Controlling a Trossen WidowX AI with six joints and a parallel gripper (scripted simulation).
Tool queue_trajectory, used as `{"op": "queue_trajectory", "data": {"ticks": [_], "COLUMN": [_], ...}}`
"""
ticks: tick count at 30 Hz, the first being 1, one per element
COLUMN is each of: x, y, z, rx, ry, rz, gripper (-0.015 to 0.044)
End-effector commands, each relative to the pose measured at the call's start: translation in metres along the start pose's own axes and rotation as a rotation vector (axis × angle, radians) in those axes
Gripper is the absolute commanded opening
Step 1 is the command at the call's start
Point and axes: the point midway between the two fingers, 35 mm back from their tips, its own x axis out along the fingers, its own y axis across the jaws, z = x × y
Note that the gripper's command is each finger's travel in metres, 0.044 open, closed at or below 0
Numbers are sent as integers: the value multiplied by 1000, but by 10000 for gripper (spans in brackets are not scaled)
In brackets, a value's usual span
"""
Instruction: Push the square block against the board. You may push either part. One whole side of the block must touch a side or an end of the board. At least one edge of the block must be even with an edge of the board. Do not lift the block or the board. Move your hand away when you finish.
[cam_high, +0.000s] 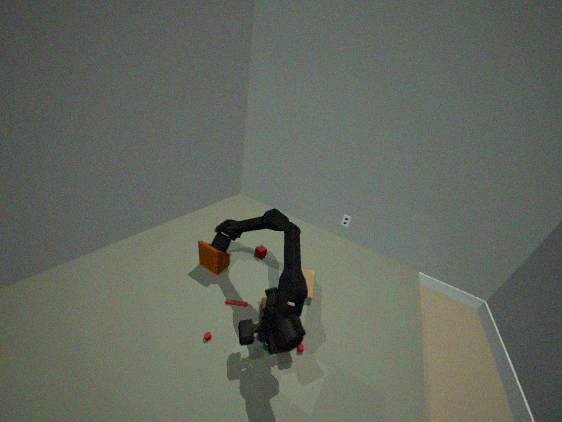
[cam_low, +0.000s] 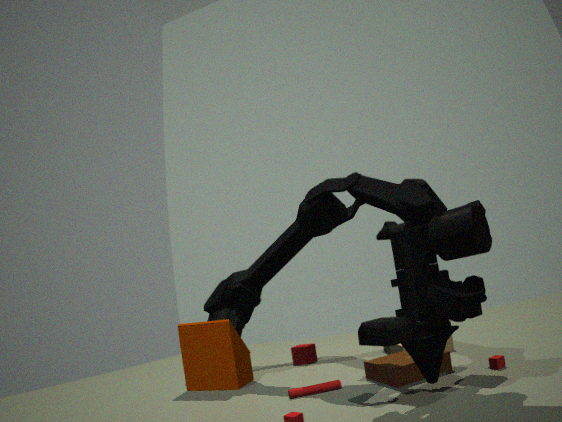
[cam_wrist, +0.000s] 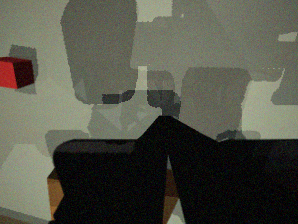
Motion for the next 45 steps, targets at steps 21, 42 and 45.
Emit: {"op": "queue_trajectory", "data": {"ticks": [21,42,45], "x": [-56,-52,-50], "y": [-3,-17,-20], "z": [-37,-120,-133], "rx": [-402,-1128,-1232], "ry": [-14,-9,-8], "rz": [-3,-7,-7], "gripper": [0,0,0]}}
